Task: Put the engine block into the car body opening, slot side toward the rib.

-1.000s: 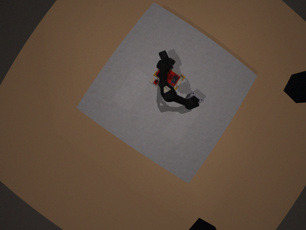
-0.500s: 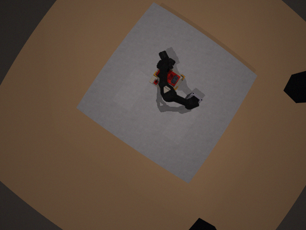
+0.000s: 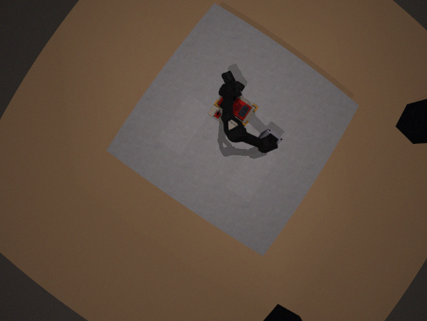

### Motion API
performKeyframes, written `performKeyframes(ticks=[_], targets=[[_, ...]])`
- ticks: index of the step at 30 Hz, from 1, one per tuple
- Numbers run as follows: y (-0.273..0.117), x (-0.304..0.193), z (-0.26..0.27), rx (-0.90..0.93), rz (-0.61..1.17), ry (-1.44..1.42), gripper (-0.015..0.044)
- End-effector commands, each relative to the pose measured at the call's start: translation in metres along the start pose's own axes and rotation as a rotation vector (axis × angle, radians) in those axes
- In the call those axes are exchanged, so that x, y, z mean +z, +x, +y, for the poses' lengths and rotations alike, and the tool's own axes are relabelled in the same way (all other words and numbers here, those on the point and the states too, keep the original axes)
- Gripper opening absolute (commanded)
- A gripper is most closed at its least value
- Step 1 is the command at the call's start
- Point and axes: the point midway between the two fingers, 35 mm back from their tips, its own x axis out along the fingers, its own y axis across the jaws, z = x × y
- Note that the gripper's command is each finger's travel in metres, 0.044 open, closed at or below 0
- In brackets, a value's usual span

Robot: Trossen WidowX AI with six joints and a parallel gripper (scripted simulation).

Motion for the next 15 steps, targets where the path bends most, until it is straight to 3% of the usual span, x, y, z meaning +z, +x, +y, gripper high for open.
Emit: performKeyframes(ticks=[1, 15], targets=[[0.0008, -0.0001, -0.0009, -0.003, 0.000, -0.005, 0.0158], [0.0026, -0.0001, -0.0009, -0.003, 0.000, -0.001, 0.0158]])
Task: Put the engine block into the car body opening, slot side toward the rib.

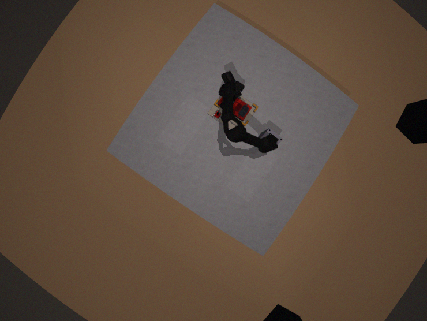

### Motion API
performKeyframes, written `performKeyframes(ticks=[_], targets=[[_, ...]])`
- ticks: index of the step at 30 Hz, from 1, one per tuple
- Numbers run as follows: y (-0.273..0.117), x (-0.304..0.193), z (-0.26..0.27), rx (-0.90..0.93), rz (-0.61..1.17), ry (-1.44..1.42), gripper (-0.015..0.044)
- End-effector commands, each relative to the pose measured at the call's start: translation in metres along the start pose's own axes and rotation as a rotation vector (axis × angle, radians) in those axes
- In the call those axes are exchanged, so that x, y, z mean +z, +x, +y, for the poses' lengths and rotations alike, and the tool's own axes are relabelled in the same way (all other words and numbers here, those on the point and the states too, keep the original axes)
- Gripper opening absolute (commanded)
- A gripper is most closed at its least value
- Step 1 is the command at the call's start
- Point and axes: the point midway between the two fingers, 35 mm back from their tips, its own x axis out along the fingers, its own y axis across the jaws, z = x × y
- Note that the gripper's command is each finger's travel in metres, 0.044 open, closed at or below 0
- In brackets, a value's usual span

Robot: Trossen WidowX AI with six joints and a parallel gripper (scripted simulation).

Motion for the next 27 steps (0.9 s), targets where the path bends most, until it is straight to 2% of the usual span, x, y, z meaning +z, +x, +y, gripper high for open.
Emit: performKeyframes(ticks=[1, 27], targets=[[0.0008, -0.0001, -0.0007, -0.002, 0.000, 0.004, 0.0158], [0.0041, 0.0000, -0.0008, -0.002, 0.000, 0.008, 0.0158]])
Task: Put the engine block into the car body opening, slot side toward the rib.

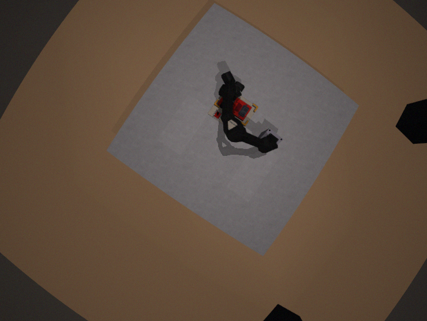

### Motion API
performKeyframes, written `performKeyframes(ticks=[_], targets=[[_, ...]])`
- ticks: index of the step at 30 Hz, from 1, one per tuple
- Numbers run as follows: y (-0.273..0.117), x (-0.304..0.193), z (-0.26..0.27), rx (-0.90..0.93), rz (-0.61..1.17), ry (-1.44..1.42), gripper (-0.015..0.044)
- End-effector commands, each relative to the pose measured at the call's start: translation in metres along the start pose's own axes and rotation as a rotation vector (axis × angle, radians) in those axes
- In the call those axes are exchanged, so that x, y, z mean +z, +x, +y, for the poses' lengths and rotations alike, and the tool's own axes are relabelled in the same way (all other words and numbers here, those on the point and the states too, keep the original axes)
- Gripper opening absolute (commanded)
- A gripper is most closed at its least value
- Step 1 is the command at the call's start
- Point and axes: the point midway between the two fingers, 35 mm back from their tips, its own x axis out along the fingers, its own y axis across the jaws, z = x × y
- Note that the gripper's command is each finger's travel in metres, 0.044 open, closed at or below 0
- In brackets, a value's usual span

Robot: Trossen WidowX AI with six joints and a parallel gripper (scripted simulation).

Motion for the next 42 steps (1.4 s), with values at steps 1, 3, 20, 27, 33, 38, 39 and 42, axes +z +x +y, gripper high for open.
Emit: performKeyframes(ticks=[1, 3, 20, 27, 33, 38, 39, 42], targets=[[0.0008, 0.0001, -0.0005, 0.000, -0.001, 0.005, 0.0158], [0.0011, 0.0001, -0.0005, 0.000, -0.001, 0.005, 0.0158], [0.0032, 0.0001, -0.0005, 0.000, -0.001, 0.005, 0.0158], [0.0041, 0.0001, -0.0005, 0.000, -0.001, 0.005, 0.0158], [0.0049, 0.0001, -0.0005, 0.000, -0.001, 0.005, 0.0158], [0.0055, 0.0001, -0.0005, 0.000, -0.001, 0.005, 0.0158], [0.0057, 0.0001, -0.0005, 0.000, -0.001, 0.005, 0.0158], [0.0060, 0.0001, -0.0005, 0.000, -0.001, 0.005, 0.0158]])
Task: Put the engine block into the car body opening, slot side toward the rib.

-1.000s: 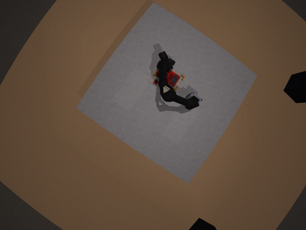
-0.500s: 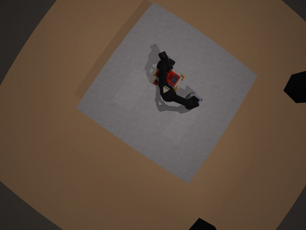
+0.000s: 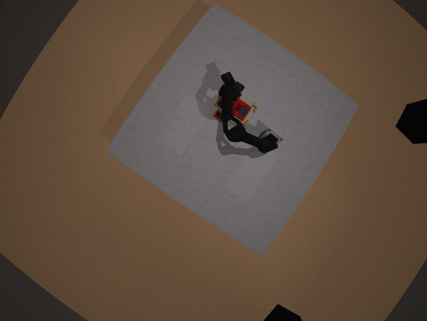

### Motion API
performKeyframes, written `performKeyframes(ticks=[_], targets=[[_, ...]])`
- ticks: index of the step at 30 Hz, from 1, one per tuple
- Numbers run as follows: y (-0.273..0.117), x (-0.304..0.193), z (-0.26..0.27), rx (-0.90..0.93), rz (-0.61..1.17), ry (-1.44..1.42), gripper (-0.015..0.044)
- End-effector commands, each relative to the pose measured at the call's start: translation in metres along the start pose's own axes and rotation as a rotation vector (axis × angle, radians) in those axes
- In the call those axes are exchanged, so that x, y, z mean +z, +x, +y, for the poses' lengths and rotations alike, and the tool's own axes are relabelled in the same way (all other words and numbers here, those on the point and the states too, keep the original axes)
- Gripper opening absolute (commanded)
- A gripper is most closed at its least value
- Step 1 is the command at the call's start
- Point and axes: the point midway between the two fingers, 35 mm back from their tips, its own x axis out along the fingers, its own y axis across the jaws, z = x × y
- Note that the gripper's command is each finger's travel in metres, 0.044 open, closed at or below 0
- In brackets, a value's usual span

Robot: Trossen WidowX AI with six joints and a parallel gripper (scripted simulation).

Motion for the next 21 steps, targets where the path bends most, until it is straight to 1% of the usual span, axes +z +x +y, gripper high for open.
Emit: performKeyframes(ticks=[1, 21], targets=[[0.0008, 0.0003, -0.0001, 0.002, -0.003, 0.004, 0.0158], [0.0034, 0.0005, -0.0001, 0.002, -0.003, 0.004, 0.0158]])
